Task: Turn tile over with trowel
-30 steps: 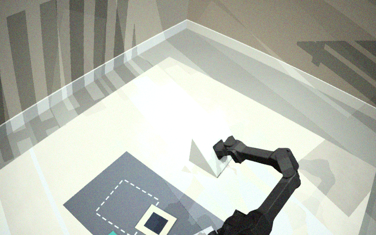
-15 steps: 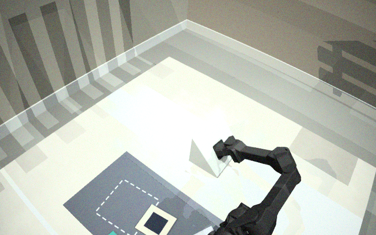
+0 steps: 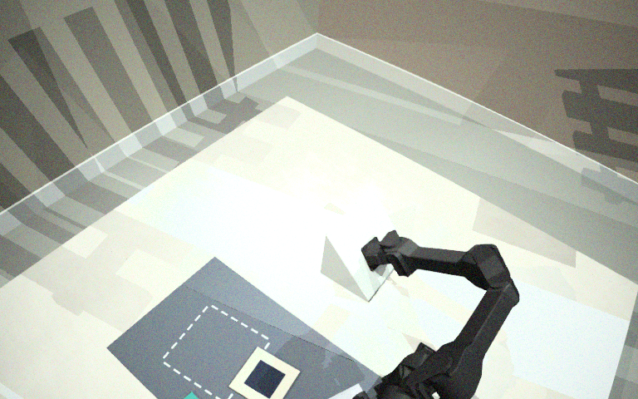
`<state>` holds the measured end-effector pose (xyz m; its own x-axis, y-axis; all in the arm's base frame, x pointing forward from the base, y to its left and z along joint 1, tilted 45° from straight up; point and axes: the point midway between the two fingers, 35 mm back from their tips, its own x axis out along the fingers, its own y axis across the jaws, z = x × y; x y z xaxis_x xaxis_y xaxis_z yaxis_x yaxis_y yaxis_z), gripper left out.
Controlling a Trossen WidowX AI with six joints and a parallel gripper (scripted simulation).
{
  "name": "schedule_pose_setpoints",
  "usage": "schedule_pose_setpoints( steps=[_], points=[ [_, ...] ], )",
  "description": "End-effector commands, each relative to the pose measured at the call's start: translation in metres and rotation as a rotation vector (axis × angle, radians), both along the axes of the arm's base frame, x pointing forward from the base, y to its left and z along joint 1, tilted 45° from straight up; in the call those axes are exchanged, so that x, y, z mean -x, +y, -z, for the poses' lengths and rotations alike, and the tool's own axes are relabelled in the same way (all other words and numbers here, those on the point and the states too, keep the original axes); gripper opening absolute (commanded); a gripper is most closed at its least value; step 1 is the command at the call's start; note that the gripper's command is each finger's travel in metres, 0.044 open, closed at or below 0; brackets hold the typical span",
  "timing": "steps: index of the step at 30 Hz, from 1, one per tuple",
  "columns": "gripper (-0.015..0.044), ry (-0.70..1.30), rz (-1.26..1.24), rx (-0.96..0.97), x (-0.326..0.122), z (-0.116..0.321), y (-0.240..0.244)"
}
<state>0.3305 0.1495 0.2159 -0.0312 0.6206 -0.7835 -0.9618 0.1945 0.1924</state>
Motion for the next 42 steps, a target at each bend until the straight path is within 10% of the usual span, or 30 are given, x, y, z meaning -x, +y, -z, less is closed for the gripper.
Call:
schedule_pose_setpoints(
  steps=[1,42],
  points=[
    [0.0300,-0.067,0.039,0.084,0.009,0.006,0.005],
    [0.0300,-0.551,0.537,0.153,0.038,0.026,0.020]
  ],
)
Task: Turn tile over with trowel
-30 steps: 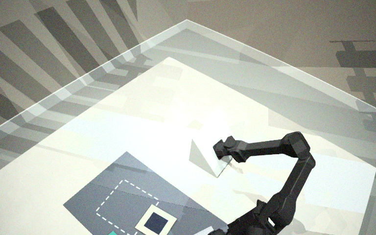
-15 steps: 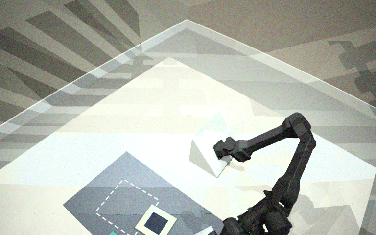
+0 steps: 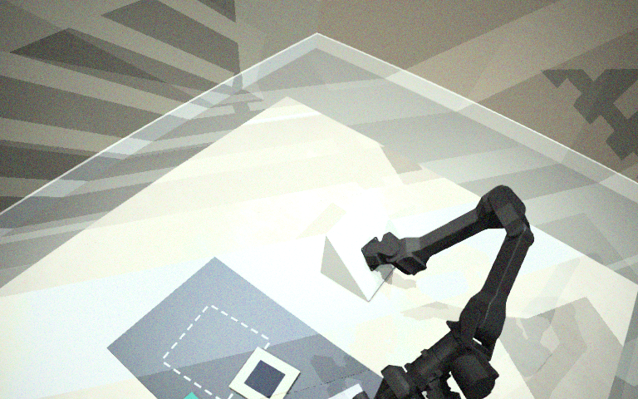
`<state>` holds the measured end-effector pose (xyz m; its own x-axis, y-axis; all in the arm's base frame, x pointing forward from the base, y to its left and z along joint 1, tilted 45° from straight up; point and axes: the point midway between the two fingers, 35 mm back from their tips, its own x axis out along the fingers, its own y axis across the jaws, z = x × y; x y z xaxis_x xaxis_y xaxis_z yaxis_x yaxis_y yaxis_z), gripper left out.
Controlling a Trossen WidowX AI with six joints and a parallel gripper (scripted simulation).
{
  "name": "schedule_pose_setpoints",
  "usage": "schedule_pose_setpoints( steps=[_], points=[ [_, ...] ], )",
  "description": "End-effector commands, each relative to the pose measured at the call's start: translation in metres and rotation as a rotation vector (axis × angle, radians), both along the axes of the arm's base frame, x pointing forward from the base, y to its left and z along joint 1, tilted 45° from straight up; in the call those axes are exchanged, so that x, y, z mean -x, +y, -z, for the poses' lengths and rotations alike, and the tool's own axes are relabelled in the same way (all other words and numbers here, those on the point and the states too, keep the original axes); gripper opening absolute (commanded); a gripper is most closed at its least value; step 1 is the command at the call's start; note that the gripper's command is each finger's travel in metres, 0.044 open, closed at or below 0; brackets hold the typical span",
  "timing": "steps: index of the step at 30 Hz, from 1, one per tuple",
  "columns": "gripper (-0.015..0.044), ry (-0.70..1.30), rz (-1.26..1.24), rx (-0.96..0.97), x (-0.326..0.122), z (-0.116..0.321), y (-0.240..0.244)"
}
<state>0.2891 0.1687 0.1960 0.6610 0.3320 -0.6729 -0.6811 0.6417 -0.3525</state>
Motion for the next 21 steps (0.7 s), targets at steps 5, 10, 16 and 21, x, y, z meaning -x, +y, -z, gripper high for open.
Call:
schedule_pose_setpoints(
  steps=[5,10,16,21],
  points=[
    [0.0300,0.005,0.008,0.003,-0.009,0.011,0.004],
    [0.0300,0.005,0.008,0.003,-0.015,0.016,0.007],
    [0.0300,0.005,0.008,0.004,-0.021,0.023,0.010],
    [0.0300,0.005,0.008,0.004,-0.026,0.029,0.012]
  ],
)
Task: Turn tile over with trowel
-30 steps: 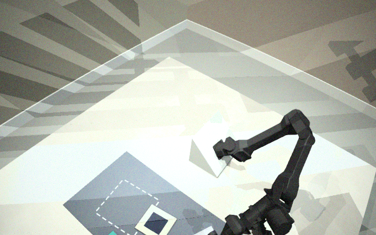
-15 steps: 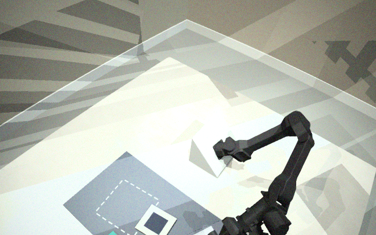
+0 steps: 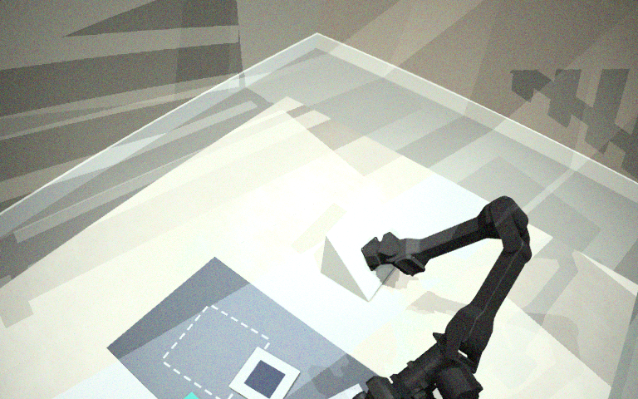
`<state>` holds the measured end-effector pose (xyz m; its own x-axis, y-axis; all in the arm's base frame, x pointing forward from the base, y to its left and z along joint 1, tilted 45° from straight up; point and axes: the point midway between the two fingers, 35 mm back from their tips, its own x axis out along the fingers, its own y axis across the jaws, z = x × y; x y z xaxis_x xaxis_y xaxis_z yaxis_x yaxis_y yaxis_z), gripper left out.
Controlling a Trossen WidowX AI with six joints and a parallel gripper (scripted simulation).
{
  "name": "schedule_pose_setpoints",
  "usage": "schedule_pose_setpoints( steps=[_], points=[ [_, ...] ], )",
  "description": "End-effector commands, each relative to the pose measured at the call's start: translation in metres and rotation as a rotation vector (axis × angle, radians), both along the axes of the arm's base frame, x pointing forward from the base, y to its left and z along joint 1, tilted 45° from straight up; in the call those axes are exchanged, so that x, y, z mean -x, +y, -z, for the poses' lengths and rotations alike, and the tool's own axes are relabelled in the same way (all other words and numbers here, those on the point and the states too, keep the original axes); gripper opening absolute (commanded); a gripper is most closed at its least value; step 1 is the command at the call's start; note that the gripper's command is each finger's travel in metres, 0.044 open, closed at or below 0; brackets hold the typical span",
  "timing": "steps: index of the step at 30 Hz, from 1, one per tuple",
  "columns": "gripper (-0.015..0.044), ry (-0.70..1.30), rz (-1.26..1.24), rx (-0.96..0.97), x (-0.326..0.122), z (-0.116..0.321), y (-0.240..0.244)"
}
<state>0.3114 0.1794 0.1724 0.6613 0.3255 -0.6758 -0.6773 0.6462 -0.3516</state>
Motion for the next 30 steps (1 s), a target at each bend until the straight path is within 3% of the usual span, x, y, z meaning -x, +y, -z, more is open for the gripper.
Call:
schedule_pose_setpoints(
  steps=[1,11,17,30],
  points=[
    [0.0300,0.002,0.000,0.002,-0.005,0.006,0.002],
    [0.0300,0.003,0.000,0.002,-0.013,0.017,0.006],
    [0.0143,0.003,0.000,0.002,-0.013,0.017,0.006],
    [0.0056,0.003,0.000,0.002,-0.013,0.017,0.006]
  ],
)
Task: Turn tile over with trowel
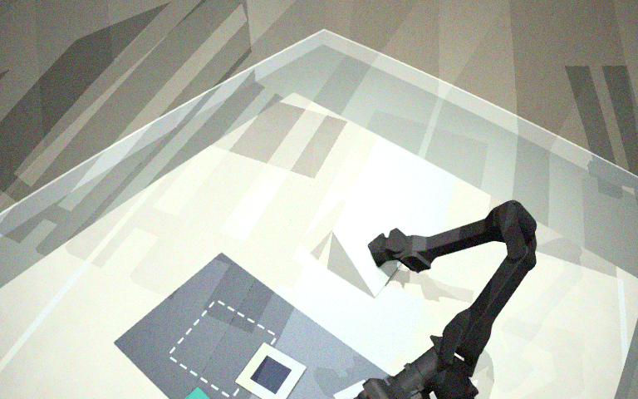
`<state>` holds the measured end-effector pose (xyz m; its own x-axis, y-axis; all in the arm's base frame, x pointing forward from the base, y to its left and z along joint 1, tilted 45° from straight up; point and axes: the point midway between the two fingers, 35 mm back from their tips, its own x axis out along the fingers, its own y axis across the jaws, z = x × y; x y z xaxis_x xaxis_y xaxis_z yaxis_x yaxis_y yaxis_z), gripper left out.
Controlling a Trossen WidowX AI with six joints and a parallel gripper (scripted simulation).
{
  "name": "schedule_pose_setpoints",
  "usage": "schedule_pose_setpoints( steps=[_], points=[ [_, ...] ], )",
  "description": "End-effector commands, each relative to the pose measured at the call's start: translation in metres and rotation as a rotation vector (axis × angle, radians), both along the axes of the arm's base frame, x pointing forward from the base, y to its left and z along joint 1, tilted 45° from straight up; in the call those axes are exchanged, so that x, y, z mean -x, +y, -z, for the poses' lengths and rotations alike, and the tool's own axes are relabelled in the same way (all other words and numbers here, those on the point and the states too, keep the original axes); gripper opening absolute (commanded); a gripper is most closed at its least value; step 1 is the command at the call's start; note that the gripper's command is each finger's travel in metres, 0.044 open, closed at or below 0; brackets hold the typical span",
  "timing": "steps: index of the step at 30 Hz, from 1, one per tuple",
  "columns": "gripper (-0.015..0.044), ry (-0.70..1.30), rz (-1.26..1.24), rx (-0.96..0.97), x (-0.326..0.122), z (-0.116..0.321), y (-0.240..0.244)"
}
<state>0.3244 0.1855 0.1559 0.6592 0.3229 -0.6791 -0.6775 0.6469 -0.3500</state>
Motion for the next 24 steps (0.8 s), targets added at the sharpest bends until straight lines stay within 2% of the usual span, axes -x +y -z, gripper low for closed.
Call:
schedule_pose_setpoints(
  steps=[1,9,19,24],
  points=[
    [0.0049,-0.002,-0.002,0.000,0.000,0.000,0.000],
    [0.0000,-0.001,-0.001,0.000,-0.001,-0.001,-0.001],
    [0.0000,0.000,0.000,0.003,-0.006,-0.039,-0.039],
    [0.0000,0.000,0.000,0.003,-0.006,-0.042,-0.042]
  ],
)
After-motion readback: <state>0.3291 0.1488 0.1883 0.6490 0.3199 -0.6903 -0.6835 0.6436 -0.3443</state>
